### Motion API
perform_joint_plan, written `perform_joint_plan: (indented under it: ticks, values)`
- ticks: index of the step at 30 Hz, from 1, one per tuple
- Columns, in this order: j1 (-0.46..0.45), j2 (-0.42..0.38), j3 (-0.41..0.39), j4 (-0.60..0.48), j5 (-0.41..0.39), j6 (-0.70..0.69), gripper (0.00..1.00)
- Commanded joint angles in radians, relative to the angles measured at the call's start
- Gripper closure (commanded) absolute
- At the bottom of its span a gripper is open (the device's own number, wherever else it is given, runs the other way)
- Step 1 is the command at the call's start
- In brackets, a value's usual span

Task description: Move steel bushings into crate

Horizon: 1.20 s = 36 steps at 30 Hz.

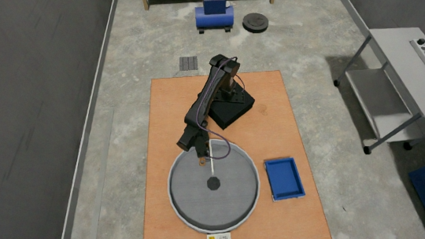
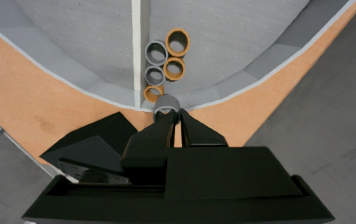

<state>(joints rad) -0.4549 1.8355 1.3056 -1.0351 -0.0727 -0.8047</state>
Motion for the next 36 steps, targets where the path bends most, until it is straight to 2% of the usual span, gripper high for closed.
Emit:
perform_joint_plan:
  ticks: [1, 30, 36]
  values:
    - [-0.014, -0.035, 0.036, -0.005, -0.014, -0.007, 1.00]
    - [-0.014, -0.035, 0.035, -0.005, -0.014, -0.005, 1.00]
    - [0.015, -0.038, 0.033, -0.003, -0.015, 0.015, 1.00]
